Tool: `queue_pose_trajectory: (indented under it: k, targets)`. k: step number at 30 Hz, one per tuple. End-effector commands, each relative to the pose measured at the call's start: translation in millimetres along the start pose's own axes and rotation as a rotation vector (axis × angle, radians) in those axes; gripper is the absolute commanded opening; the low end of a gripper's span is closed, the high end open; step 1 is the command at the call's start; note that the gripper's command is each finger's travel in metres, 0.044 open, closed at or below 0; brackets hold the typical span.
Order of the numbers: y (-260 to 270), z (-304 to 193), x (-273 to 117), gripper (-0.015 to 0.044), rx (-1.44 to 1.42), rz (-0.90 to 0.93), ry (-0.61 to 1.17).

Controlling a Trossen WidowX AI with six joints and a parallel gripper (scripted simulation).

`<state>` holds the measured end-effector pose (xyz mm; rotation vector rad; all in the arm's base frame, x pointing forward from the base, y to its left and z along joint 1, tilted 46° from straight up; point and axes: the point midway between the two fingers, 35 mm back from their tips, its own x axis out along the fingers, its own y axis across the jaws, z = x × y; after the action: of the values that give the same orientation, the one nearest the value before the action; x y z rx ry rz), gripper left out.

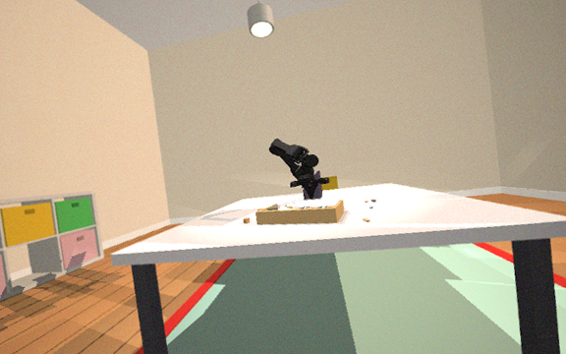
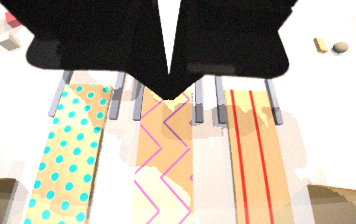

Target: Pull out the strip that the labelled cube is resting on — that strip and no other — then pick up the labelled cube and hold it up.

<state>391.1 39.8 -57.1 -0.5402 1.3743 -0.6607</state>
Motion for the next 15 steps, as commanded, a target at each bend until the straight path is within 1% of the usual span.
queue_pose_trajectory:
  k: [1, 15]
  targets:
    - [-1, -2, 9, 0.0, -0.008, -0.007, 0.005]
    - [-2, -1, 32, 0.0, -0.008, -0.009, 0.005]
